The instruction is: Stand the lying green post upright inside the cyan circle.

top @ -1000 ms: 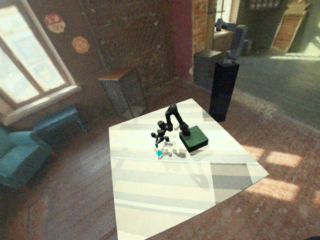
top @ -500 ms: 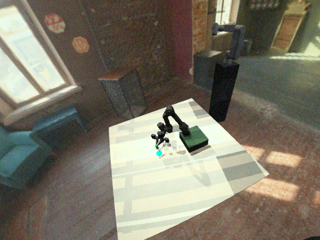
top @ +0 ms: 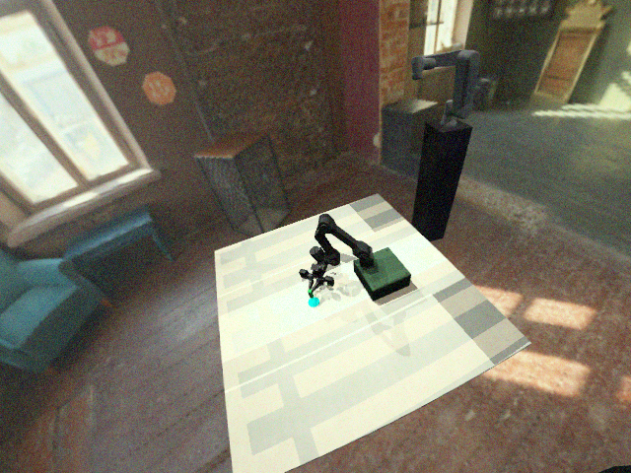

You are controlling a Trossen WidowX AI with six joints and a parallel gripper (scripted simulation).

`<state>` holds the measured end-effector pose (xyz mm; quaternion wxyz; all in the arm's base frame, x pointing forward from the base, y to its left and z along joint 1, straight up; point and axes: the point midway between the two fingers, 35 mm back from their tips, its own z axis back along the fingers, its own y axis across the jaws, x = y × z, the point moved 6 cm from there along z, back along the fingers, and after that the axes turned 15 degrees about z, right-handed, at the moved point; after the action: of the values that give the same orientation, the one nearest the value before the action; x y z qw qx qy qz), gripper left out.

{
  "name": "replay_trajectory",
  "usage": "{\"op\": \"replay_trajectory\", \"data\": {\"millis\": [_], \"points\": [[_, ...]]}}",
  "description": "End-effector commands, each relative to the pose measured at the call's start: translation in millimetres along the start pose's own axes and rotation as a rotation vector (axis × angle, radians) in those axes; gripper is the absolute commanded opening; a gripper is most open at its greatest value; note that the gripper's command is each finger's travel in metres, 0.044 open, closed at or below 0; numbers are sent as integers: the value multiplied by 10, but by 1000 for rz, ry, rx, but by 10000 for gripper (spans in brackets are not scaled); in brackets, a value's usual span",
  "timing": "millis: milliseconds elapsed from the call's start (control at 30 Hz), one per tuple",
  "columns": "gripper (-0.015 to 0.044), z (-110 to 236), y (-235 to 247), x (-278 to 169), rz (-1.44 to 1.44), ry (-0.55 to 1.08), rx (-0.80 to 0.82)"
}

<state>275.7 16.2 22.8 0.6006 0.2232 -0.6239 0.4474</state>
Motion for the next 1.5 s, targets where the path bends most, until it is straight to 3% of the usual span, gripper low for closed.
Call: {"op": "replay_trajectory", "data": {"millis": [0,800,1267,1467], "points": [[23,-13,27,-99,11,0,7],[23,-83,116,-377,14,17,28],[390,-83,116,-377,14,17,28],[400,-61,49,-209,9,7,16]]}}
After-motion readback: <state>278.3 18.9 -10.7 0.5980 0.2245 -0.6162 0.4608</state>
